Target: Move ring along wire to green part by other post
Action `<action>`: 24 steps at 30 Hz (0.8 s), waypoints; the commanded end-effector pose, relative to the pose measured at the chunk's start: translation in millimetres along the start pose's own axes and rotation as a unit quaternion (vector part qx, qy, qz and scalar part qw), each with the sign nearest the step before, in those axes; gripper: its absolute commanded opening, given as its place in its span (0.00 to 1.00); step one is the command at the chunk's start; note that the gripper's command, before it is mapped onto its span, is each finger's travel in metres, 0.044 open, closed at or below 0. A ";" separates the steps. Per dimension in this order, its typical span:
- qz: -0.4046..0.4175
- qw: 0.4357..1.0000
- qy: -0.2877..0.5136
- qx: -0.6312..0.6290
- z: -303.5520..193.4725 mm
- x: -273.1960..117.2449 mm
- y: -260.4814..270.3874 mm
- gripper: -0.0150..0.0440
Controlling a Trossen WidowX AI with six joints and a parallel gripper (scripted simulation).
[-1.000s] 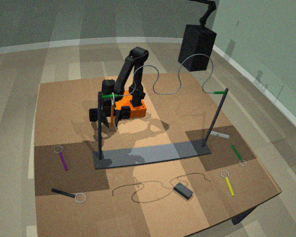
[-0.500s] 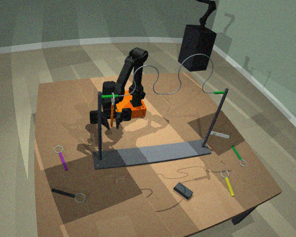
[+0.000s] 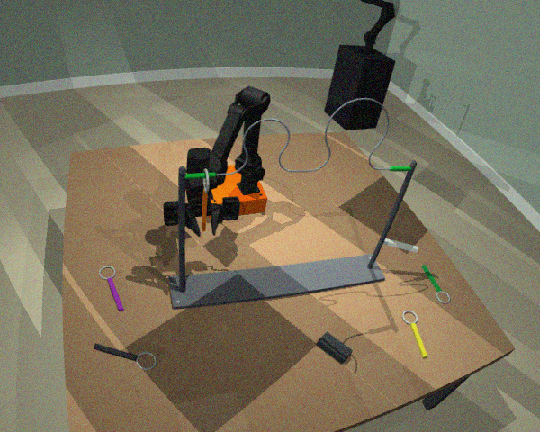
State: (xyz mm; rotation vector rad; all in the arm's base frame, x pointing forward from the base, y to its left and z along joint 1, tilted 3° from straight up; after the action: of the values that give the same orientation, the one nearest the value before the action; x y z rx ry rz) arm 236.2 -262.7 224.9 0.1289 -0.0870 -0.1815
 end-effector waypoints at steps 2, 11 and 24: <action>0.000 1.000 0.000 0.000 0.0 0.0 0.0 0.35; 0.000 1.000 0.000 0.000 0.0 0.0 0.0 0.00; -0.002 1.000 -0.001 -0.002 9.8 0.3 2.4 0.00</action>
State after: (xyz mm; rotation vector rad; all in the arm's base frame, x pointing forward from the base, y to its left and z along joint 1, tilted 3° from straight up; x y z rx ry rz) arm 236.1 -262.1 226.4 0.1364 -0.0811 -0.1817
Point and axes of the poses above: the point midway between the two fingers, 35 mm back from their tips, its own x axis out along the fingers, its own y axis across the jaws, z = x × y, the point moved 8 cm from there along -x, back along the fingers, and after that the axes turned 10 degrees about x, right-handed, at the moved point
